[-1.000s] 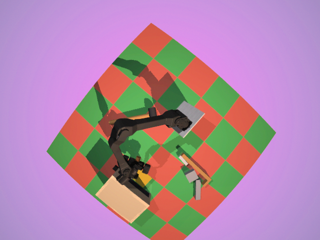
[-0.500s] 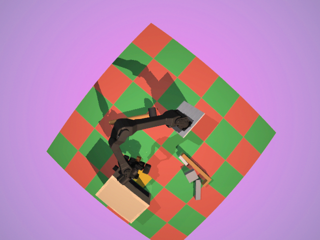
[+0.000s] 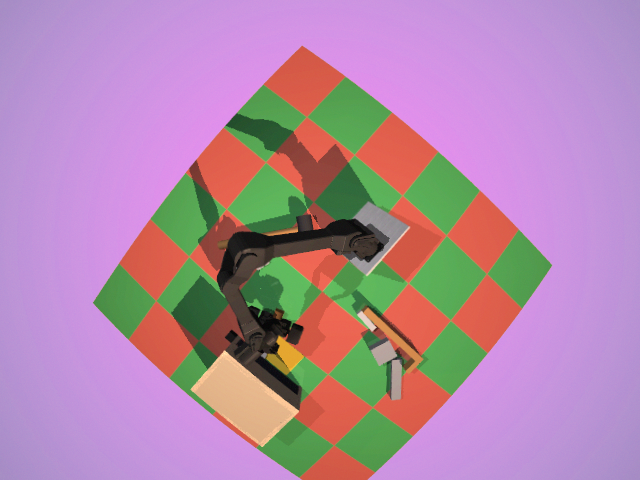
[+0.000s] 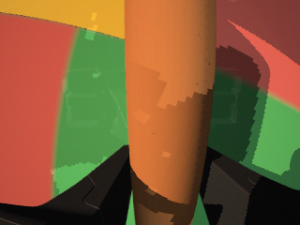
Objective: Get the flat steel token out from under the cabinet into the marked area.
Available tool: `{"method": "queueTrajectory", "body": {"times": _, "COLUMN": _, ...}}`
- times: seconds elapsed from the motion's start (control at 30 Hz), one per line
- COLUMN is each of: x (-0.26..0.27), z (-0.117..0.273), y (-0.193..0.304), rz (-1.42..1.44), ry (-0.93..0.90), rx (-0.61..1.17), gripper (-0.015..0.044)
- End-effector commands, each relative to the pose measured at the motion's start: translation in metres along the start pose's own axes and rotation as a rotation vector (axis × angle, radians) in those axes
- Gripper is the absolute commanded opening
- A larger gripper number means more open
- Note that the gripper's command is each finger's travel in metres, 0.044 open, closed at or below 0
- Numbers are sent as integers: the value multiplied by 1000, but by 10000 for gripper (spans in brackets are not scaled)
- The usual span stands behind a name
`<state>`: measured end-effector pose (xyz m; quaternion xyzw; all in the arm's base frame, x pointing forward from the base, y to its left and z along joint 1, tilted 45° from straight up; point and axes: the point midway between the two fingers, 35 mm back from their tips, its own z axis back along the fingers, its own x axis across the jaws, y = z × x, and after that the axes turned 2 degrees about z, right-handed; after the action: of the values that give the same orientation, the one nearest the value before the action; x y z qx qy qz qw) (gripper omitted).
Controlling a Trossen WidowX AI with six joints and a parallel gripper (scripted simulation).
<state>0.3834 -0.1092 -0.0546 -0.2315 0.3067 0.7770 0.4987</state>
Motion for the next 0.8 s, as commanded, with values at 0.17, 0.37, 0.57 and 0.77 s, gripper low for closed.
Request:
{"method": "queueTrajectory", "body": {"times": 0.17, "x": 1, "z": -1, "y": 12, "rz": 7, "ry": -6, "rx": 4, "gripper": 0}}
{"method": "queueTrajectory", "body": {"times": 0.37, "x": 1, "z": -1, "y": 18, "rz": 7, "ry": -6, "rx": 4, "gripper": 0}}
{"method": "queueTrajectory", "body": {"times": 0.57, "x": 0, "z": -1, "y": 25, "rz": 8, "ry": -6, "rx": 5, "gripper": 0}}
{"method": "queueTrajectory", "body": {"times": 0.77, "x": 0, "z": -1, "y": 31, "rz": 8, "ry": -6, "rx": 5, "gripper": 0}}
